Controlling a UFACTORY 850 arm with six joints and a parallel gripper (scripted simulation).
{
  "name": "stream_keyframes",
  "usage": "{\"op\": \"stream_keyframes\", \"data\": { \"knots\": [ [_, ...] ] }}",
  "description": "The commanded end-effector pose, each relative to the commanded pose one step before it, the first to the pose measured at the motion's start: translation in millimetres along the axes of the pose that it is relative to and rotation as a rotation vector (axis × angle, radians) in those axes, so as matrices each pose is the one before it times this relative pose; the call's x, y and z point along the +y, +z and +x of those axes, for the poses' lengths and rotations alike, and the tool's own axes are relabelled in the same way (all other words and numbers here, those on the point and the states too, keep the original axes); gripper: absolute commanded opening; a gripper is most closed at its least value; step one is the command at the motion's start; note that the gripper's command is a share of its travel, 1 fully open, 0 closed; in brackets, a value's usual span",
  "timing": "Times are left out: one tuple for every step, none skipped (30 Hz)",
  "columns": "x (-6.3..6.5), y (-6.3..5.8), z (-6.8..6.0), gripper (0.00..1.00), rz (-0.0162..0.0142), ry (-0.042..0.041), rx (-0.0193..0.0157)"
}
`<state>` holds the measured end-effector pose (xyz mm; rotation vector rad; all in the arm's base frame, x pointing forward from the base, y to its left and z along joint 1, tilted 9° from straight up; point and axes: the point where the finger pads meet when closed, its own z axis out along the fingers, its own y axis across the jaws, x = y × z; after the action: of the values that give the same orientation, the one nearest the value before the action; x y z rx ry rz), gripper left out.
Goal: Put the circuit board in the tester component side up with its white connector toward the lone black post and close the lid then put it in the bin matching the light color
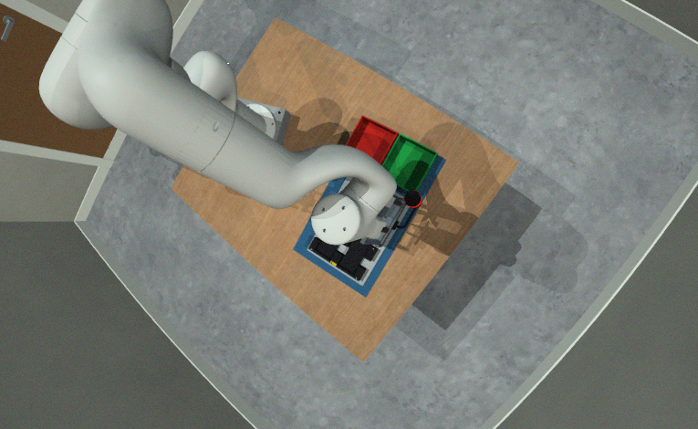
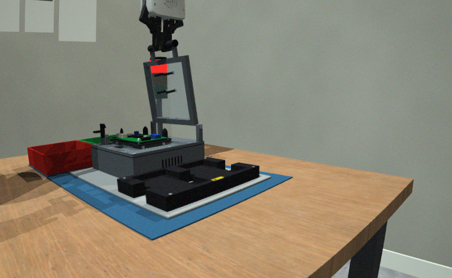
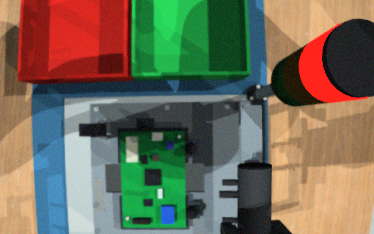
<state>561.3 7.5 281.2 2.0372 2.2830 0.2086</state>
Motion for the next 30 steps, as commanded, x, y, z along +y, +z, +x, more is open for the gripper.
{"op": "stream_keyframes", "data": {
  "knots": [
    [9.99,-2.55,-0.09,0.00,-0.00100,0.00006,-0.00034],
    [0.45,-0.09,0.00,0.00,0.00000,0.00000,0.00000],
    [0.00,0.00,0.00,0.00,0.00000,0.00000,0.00000],
    [0.00,0.00,0.00,0.00,0.00000,0.00000,0.00000],
    [0.25,-0.05,0.00,0.00,0.00000,0.00000,0.00000],
    [0.10,-0.02,0.00,0.00,0.00000,0.00000,0.00000],
    [0.01,0.00,0.00,0.00,0.00000,0.00000,0.00000],
    [0.00,0.00,0.00,0.00,0.00000,0.00000,0.00000],
    [0.00,0.00,0.00,0.00,0.00000,0.00000,0.00000],
    [0.00,0.00,0.00,0.00,0.00000,0.00000,0.00000],
    [0.00,0.00,0.00,0.00,0.00000,0.00000,0.00000],
    [0.00,0.00,0.00,0.00,0.00000,0.00000,0.00000],
    [0.00,0.00,0.00,0.28,0.00000,0.00000,0.00000],
    [0.00,0.00,0.00,0.28,0.00000,0.00000,0.00000],
    [0.00,0.00,0.00,0.28,0.00000,0.00000,0.00000],
    [0.00,0.00,0.00,0.28,0.00000,0.00000,0.00000],
    [0.00,0.00,0.00,0.28,0.00000,0.00000,0.00000],
    [0.00,0.00,0.00,0.28,0.00000,0.00000,0.00000],
    [0.00,0.00,0.00,0.28,0.00000,0.00000,0.00000],
    [0.00,0.00,0.00,0.28,0.00000,0.00000,0.00000],
    [0.00,0.00,0.00,0.28,0.00000,0.00000,0.00000],
    [0.00,0.00,0.00,0.28,0.00000,0.00000,0.00000],
    [0.00,0.00,0.00,0.28,0.00000,0.00000,0.00000],
    [0.00,0.00,0.00,0.28,0.00000,0.00000,0.00000],
    [0.00,0.00,0.00,0.28,0.00000,0.00000,0.00000],
    [0.00,0.00,0.00,0.28,0.00000,0.00000,0.00000],
    [0.00,0.00,0.00,0.28,0.00000,0.00000,0.00000],
    [0.00,0.00,0.00,0.28,0.00000,0.00000,0.00000],
    [0.00,0.00,0.00,0.28,0.00000,0.00000,0.00000],
    [0.00,0.00,0.00,0.28,0.00000,0.00000,0.00000]
  ]
}}
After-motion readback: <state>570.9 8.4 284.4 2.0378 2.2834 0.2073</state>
